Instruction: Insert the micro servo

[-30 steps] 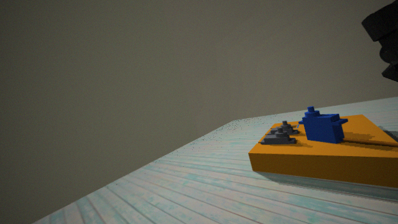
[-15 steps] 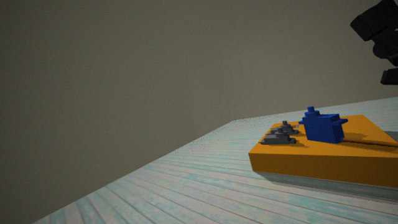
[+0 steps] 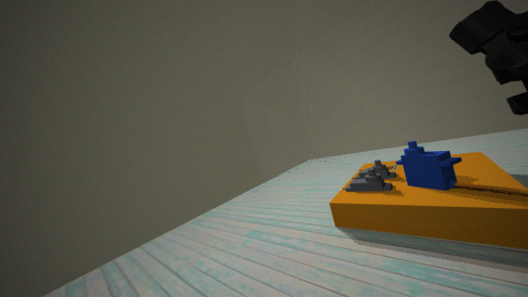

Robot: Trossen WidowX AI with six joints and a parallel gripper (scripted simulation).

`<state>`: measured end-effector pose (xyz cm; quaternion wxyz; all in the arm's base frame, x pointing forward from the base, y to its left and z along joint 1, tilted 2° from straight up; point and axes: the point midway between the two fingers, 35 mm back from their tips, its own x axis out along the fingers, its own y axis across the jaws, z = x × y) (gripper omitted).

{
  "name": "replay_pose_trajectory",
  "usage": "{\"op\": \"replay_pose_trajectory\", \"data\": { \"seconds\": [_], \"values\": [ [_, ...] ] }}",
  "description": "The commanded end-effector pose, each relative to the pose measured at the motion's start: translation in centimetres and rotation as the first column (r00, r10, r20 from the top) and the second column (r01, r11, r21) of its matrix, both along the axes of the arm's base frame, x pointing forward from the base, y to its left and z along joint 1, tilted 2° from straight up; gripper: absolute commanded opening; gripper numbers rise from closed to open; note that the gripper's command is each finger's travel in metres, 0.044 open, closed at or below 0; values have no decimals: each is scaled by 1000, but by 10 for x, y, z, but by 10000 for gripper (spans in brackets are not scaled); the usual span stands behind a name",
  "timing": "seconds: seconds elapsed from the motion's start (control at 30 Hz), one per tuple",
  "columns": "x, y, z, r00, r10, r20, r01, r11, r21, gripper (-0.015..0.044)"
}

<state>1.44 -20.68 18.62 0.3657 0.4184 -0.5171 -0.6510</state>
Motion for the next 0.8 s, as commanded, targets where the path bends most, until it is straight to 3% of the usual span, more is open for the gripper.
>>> {"op": "replay_pose_trajectory", "data": {
  "seconds": [0.0, 0.4, 0.77],
  "values": [
    [9, -2, 2, 995, 60, -80, -56, 997, 55, 440],
    [39, -4, 2, 888, 299, -349, -215, 941, 260, 440],
    [66, -1, 0, 670, 518, -531, -300, 844, 445, 440]
  ]
}}
